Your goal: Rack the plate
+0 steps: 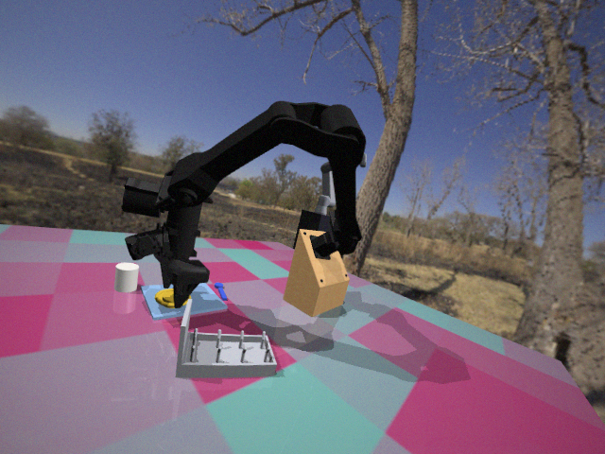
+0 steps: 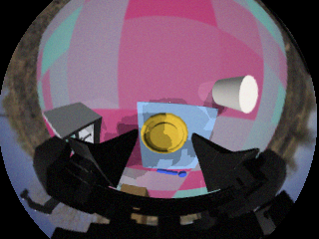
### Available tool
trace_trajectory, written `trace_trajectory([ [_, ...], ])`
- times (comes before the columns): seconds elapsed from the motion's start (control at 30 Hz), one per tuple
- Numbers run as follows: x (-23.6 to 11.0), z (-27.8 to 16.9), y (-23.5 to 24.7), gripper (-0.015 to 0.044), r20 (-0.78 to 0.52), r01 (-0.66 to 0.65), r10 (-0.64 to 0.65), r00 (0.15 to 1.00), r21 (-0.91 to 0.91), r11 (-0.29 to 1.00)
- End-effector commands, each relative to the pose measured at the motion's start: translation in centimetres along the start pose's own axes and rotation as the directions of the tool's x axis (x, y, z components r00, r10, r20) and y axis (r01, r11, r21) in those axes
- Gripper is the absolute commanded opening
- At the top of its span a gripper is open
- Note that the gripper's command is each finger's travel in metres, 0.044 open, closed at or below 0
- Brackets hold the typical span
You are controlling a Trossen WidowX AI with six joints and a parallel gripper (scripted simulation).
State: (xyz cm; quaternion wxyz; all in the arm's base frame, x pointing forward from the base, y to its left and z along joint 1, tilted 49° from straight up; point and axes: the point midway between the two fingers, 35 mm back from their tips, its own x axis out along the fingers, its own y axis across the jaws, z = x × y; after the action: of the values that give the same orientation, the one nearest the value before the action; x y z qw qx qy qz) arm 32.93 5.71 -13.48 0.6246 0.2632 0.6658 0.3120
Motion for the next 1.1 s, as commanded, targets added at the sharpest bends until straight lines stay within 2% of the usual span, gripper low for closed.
trace_trajectory([
  [0.0,0.9,-0.3,0.1,0.0400,-0.005,-0.006,0.007,1.000,0.007,1.000],
  [0.37,1.1,-0.3,0.1,0.0382,-0.005,-0.007,0.007,1.000,0.006,1.000],
  [0.73,1.1,-0.3,0.1,0.0309,-0.005,-0.007,0.007,1.000,0.006,1.000],
  [0.9,0.4,-0.1,0.0,0.0178,-0.007,-0.002,0.002,1.000,0.008,1.000],
  [1.07,-2.4,0.3,-0.4,0.0046,-0.013,0.014,-0.014,1.000,0.015,1.000],
])
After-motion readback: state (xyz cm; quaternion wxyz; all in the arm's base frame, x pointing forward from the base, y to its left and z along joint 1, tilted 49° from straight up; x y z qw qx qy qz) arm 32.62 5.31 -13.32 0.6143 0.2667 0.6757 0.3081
